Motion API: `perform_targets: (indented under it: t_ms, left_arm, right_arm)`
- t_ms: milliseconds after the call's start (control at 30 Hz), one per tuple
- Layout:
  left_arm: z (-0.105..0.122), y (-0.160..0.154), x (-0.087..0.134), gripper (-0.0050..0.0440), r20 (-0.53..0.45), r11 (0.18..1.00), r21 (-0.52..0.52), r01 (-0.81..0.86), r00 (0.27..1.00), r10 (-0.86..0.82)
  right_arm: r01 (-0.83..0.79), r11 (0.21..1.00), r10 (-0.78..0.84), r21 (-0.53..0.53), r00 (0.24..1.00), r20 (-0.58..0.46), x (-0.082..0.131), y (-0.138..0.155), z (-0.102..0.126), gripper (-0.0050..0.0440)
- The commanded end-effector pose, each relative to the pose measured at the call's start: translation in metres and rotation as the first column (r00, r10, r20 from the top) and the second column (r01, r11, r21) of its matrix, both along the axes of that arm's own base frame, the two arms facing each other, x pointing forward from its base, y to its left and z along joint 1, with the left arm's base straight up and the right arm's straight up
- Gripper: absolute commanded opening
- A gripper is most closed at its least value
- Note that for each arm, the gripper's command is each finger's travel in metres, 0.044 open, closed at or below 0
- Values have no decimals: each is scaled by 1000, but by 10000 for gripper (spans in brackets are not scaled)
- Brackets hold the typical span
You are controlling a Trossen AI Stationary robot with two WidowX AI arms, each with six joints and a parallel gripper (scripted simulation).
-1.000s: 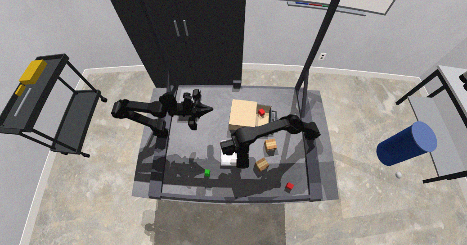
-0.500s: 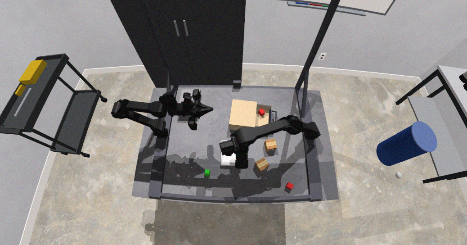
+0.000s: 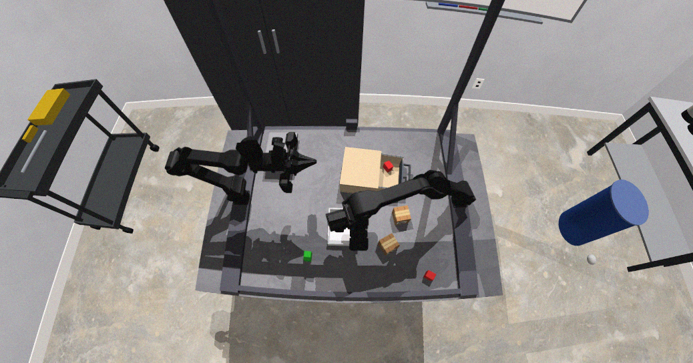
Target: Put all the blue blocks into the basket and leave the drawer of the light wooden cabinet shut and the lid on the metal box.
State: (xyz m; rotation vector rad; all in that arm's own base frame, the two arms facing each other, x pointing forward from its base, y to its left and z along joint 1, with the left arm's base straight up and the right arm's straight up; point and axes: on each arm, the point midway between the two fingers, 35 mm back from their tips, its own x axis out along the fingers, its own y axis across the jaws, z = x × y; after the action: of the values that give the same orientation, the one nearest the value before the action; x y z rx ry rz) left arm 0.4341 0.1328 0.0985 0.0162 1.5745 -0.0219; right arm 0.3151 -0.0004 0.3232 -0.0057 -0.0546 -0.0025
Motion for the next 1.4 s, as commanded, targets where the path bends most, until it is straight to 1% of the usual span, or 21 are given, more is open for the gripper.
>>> perform_targets:
  t_ms: [0, 367, 600, 633, 867, 967, 1000, 1067, 1133, 1167, 1200, 1233, 1367]
  left_arm:
    - [18, 3, 1, -50, 54, 1000, 17, 0, 999, -1]
    - [8, 3, 2, -50, 58, 1000, 18, 0, 998, -1]
    - [8, 3, 2, -50, 58, 1000, 18, 0, 998, -1]
    - [2, 3, 1, -50, 56, 1000, 17, 0, 998, -1]
    - [-13, 3, 2, -50, 44, 1000, 13, 0, 999, 0]
    - [-24, 3, 2, -50, 29, 1000, 8, 0, 1000, 0]
    - [-16, 4, 3, -50, 42, 1000, 12, 0, 999, 0]
    - [-16, 4, 3, -50, 42, 1000, 12, 0, 999, 0]
    - [-29, 3, 1, -50, 24, 1000, 7, 0, 1000, 0]
    - [-22, 3, 1, -50, 46, 1000, 14, 0, 999, 0]
    - [-22, 3, 1, -50, 51, 1000, 15, 0, 999, 0]
    - [-34, 3, 1, -50, 23, 1000, 7, 0, 1000, 0]
    - [-18, 4, 4, -50, 59, 1000, 18, -1, 998, 0]
  right_arm:
    - [-3, 1000, 3, -2, 999, 39, -4, 1, 15, -50]
    - [-3, 1000, 3, -2, 999, 39, -4, 1, 15, -50]
    - [-3, 1000, 3, -2, 999, 39, -4, 1, 15, -50]
    - [-3, 1000, 3, -2, 999, 39, -4, 1, 15, -50]
    - [-3, 1000, 3, -2, 999, 39, -4, 1, 15, -50]
    - [-3, 1000, 3, -2, 999, 39, -4, 1, 15, -50]
    - [-3, 1000, 3, -2, 999, 39, -4, 1, 15, -50]
    - [-3, 1000, 3, -2, 999, 39, -4, 1, 15, -50]
    - [-3, 1000, 3, -2, 999, 39, -4, 1, 15, -50]
    - [-3, 1000, 3, -2, 999, 39, -4, 1, 15, -50]
    - [-3, 1000, 3, -2, 999, 39, -4, 1, 15, -50]
    - [-3, 1000, 3, -2, 999, 39, -4, 1, 15, -50]
    - [-3, 1000, 3, -2, 999, 39, -4, 1, 15, -50]
